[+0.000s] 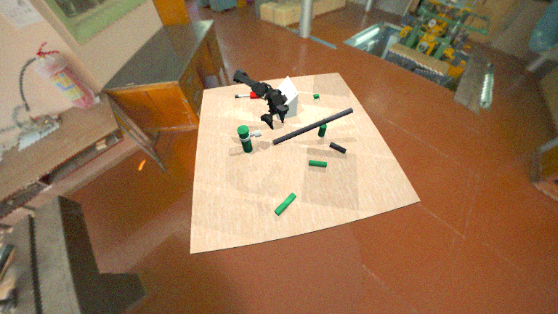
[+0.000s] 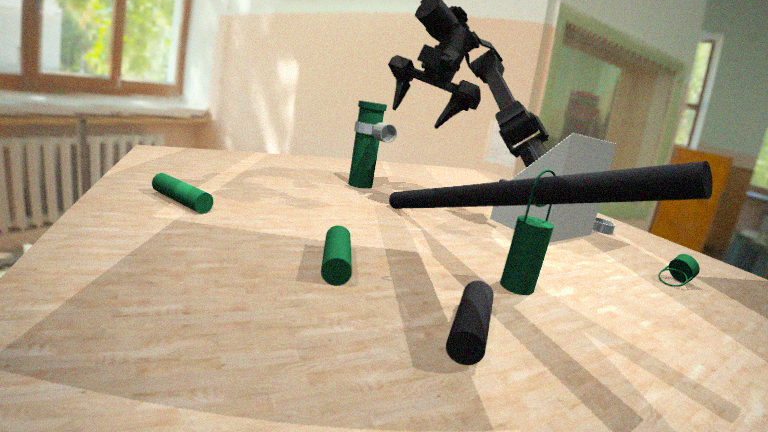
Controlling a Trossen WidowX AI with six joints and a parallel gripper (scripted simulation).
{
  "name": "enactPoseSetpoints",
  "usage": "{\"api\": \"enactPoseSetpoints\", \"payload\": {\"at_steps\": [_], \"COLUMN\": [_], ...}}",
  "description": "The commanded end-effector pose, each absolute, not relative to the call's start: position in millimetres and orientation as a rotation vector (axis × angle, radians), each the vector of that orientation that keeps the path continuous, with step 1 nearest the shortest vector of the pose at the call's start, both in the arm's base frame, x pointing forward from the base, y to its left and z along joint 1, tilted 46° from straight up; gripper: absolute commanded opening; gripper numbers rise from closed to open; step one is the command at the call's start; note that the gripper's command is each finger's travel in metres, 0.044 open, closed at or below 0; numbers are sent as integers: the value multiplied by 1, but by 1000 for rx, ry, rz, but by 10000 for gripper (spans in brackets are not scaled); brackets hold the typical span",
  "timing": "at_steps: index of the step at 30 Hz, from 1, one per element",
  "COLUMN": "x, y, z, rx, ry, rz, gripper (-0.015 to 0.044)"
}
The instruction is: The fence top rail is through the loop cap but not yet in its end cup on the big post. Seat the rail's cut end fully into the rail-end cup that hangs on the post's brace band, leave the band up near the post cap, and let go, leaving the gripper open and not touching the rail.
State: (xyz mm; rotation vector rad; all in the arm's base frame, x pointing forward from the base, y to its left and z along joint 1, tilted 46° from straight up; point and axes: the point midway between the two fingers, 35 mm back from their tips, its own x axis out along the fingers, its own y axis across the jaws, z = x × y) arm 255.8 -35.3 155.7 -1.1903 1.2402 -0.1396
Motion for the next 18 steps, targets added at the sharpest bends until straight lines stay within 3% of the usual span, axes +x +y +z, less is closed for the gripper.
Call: {"api": "enactPoseSetpoints", "payload": {"at_steps": [1,18], "x": [254,250], "y": [8,42], "z": [150,154], "rx": [-854,-547], "ry": [1111,877], "rz": [-482,-699], "gripper": [440,440]}}
